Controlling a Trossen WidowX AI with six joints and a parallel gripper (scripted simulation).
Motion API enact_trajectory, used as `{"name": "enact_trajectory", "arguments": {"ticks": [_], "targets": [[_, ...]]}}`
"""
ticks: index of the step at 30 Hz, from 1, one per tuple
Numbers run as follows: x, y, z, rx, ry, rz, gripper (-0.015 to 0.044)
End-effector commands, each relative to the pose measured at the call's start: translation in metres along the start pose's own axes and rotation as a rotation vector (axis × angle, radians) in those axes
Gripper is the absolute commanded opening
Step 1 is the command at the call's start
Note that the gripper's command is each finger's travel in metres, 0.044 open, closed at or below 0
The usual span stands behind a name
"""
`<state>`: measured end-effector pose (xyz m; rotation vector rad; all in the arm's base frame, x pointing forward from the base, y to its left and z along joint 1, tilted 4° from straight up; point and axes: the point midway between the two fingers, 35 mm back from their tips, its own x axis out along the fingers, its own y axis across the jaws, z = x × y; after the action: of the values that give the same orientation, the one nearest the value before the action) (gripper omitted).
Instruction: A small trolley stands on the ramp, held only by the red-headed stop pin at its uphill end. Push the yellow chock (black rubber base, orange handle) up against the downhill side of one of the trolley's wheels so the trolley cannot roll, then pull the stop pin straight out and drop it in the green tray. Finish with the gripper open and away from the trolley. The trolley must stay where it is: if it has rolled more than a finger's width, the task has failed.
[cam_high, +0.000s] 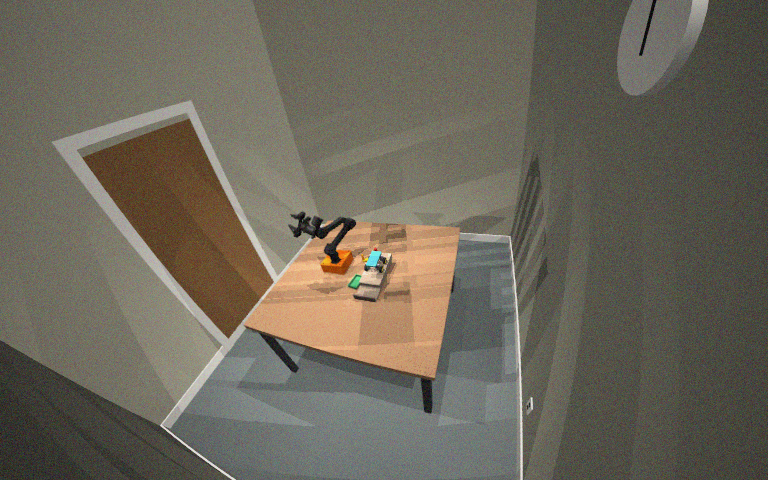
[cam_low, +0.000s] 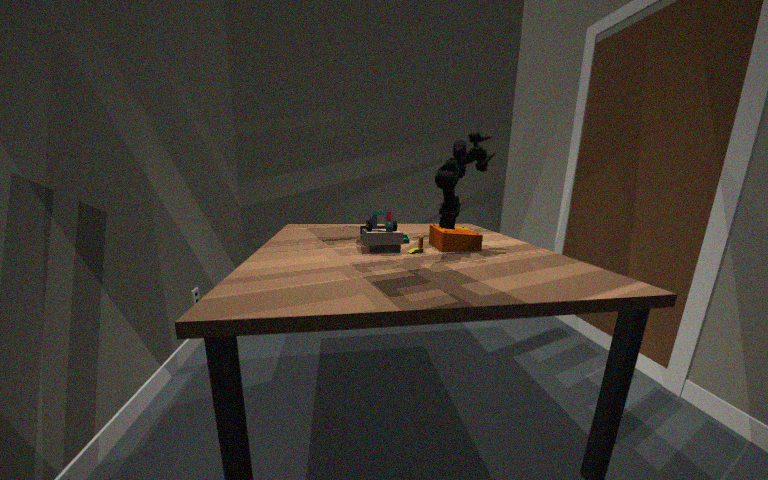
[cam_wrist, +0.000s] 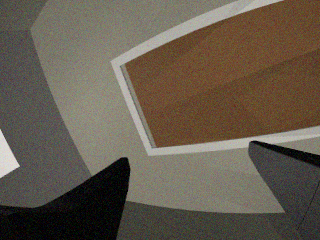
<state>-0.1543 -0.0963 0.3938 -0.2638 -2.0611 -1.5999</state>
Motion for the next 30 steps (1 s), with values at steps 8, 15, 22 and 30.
{"name": "enact_trajectory", "arguments": {"ticks": [8, 15, 22, 30], "targets": [[-0.010, -0.012, -0.054, -0.172, 0.239, -0.057, 0.0190], [-0.037, -0.021, -0.110, -0.347, 0.516, -0.062, 0.0190], [-0.079, -0.025, -0.159, -0.509, 0.800, -0.005, 0.0190], [-0.143, -0.024, -0.201, -0.676, 1.120, 0.137, 0.0190]]}}
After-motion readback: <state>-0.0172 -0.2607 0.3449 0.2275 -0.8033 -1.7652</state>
